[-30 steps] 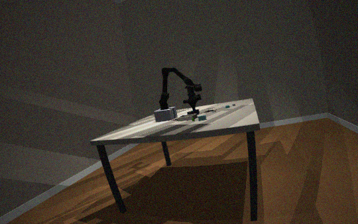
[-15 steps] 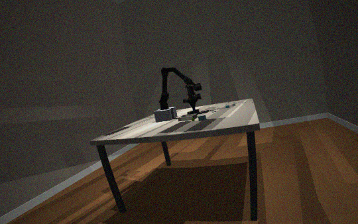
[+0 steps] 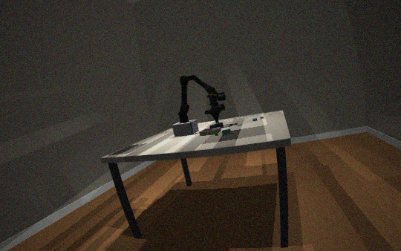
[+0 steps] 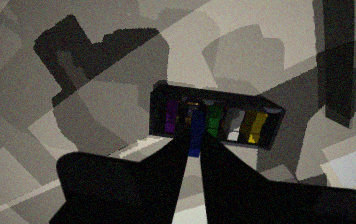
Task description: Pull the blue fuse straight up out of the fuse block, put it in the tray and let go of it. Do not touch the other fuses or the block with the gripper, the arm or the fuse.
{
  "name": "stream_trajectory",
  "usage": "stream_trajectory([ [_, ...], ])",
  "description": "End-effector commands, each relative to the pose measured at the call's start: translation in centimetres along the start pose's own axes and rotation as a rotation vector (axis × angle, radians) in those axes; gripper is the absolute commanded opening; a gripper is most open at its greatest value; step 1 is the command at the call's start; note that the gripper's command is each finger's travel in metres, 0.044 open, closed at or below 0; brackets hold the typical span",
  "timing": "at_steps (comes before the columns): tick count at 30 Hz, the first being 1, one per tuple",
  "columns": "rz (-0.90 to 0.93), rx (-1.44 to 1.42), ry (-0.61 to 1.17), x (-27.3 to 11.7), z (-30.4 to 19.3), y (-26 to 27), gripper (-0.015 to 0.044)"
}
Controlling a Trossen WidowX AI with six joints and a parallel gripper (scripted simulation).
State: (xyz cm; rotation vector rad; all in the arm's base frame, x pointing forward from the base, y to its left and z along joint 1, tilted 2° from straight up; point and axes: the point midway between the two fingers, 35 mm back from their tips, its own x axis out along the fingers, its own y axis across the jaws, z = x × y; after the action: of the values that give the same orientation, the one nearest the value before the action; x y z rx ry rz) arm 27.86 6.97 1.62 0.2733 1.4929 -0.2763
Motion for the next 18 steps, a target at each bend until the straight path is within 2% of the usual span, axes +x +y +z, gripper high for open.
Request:
stream_trajectory([
  [1, 0.009, -0.002, -0.002, -0.4, 0.1, 0.2, 0.0],
  [18, 0.01, -0.003, -0.002, -1.6, 0.1, 0.2, 0.0],
])
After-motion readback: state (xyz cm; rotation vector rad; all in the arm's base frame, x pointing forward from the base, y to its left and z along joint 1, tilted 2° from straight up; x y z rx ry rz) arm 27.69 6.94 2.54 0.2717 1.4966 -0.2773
